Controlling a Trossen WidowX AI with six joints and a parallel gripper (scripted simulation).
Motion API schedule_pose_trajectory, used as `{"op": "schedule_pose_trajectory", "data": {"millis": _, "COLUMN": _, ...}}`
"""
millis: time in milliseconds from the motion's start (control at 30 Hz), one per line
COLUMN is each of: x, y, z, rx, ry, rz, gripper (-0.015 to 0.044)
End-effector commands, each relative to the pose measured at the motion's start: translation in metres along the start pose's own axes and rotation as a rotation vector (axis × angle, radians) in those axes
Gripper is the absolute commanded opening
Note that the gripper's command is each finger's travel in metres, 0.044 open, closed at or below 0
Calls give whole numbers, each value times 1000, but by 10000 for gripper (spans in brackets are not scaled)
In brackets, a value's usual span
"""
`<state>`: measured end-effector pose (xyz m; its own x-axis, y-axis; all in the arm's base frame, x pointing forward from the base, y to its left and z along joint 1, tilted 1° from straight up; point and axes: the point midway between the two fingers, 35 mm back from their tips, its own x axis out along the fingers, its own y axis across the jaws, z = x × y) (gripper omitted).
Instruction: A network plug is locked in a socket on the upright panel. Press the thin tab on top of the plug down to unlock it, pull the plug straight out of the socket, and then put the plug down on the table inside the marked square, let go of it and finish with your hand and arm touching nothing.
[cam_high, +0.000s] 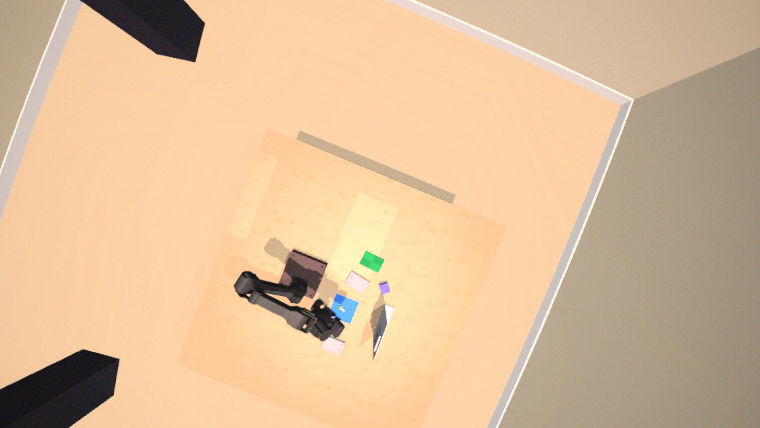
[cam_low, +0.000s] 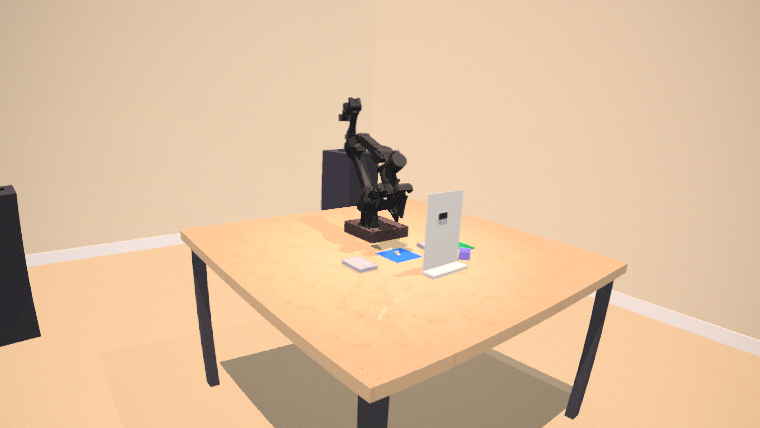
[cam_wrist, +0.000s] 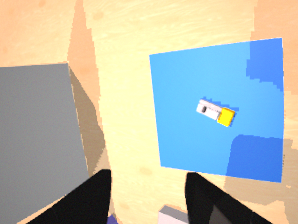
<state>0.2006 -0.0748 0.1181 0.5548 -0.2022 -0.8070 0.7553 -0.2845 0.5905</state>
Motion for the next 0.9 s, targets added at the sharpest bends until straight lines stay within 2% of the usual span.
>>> {"op": "schedule_pose_trajectory", "data": {"millis": 0, "x": -9, "y": 9, "z": 0, "rx": -1, "ry": 1, "rz": 6, "gripper": 156}}
{"op": "schedule_pose_trajectory", "data": {"millis": 867, "x": -73, "y": 50, "z": 0, "rx": -3, "ry": 3, "rz": 9, "gripper": 156}}
